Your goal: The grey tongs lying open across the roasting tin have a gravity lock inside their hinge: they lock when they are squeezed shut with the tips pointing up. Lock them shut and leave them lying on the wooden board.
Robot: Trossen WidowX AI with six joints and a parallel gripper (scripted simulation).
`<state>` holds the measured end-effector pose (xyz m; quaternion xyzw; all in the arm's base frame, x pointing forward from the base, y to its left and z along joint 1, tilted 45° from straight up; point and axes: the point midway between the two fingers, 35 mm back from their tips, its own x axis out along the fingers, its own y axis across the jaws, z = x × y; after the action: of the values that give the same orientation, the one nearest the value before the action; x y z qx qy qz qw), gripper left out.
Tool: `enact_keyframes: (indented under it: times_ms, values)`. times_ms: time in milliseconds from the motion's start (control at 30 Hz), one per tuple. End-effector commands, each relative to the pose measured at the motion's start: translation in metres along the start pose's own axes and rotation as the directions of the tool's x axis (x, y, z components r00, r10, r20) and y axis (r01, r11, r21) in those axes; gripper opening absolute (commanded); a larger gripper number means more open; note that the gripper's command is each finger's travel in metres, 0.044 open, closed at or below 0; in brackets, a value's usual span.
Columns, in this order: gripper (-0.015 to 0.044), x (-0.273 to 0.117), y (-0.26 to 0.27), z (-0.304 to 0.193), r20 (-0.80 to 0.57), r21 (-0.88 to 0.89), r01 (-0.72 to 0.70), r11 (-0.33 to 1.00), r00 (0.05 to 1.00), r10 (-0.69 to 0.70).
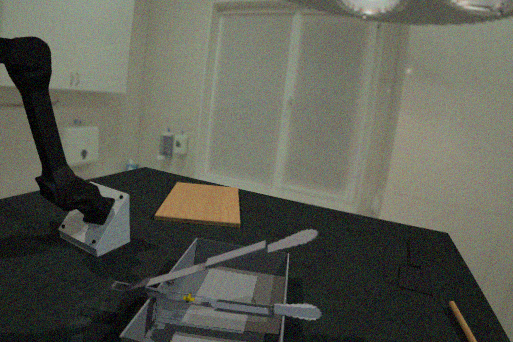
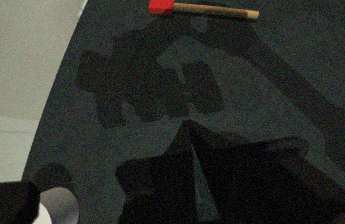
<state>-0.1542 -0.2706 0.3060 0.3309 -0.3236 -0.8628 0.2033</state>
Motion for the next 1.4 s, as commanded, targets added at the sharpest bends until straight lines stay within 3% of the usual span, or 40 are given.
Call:
enact_keyframes:
  times_ms: [0,300,533,767,1067,1367]
  values:
    - [-0.015,-0.024,0.034,-0.031,-0.112,0.017,-0.088,0.996,0.99,0.089]
    - [-0.015,-0.062,0.066,-0.078,-0.266,0.004,-0.219,0.976,0.941,0.212]
    - [-0.015,-0.1,0.079,-0.159,-0.447,0.014,-0.175,0.985,0.88,0.163]
    - [-0.015,-0.173,0.073,-0.253,-0.602,-0.002,-0.105,0.994,0.794,0.083]
    - [-0.015,-0.279,0.02,-0.339,-0.696,-0.077,-0.04,0.996,0.717,-0.024]
    - [-0.015,-0.376,-0.06,-0.382,-0.7,-0.077,0.019,0.997,0.711,-0.068]
